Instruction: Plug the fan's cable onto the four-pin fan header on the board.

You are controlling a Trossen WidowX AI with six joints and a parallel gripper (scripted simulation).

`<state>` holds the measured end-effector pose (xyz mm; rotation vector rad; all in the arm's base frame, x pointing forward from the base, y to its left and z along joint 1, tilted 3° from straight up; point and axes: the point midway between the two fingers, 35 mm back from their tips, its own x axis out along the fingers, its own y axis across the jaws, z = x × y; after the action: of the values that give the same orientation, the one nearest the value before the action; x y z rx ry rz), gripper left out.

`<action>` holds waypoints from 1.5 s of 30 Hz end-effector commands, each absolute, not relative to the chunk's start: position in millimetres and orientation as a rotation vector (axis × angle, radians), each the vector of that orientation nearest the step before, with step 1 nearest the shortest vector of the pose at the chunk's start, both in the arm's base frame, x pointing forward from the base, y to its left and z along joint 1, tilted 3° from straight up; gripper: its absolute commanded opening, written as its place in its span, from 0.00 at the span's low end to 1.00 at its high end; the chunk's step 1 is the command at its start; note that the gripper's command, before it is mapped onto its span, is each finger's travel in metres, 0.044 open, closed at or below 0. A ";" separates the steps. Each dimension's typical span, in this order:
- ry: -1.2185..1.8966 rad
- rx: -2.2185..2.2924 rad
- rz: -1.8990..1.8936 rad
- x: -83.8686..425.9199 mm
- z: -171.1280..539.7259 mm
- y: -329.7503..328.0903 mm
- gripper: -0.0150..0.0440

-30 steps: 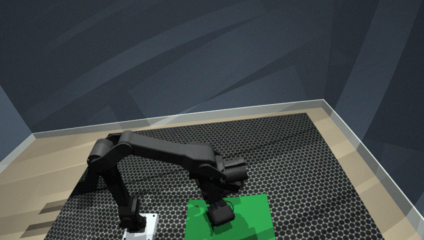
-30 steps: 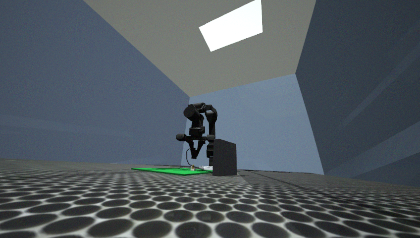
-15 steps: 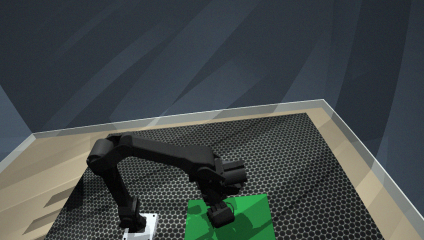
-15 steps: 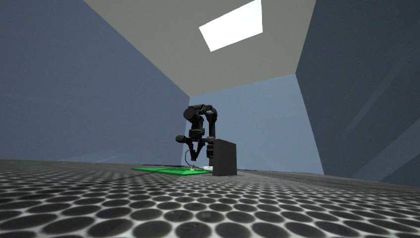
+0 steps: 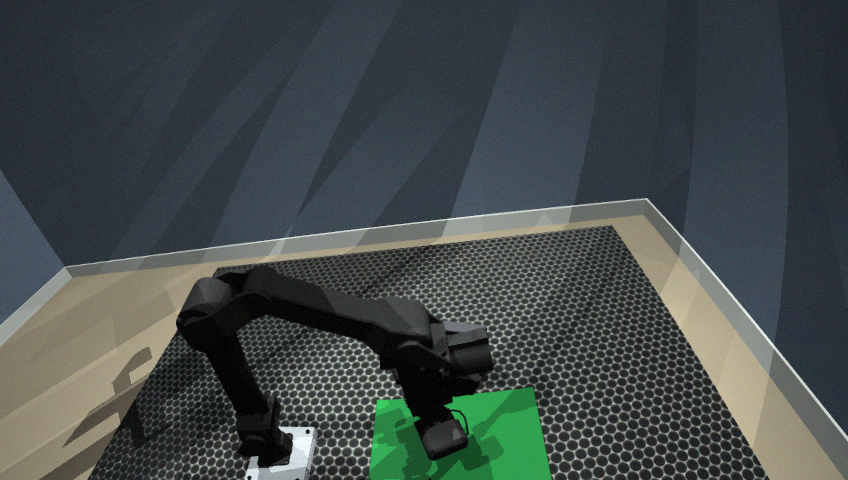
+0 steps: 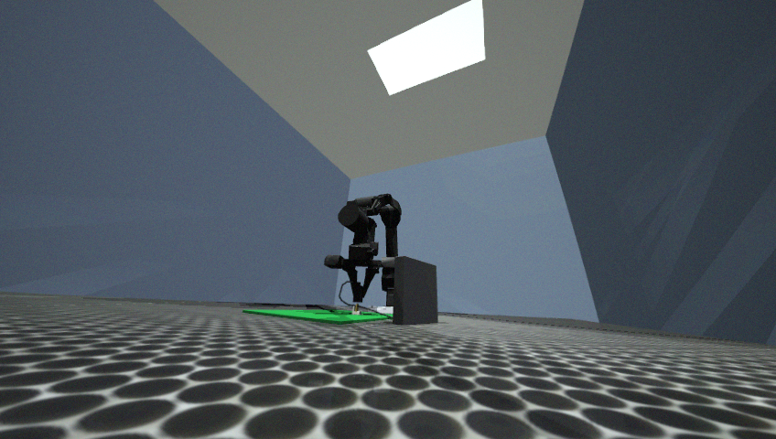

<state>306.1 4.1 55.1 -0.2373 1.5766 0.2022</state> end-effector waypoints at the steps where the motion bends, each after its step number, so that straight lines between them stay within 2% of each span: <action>1: 1.576 -0.242 0.207 306.3 54.2 4.0 0.25; 45: 1.576 -0.242 0.206 306.2 38.0 3.6 0.25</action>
<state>306.7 4.0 40.9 -0.2361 1.5754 0.2023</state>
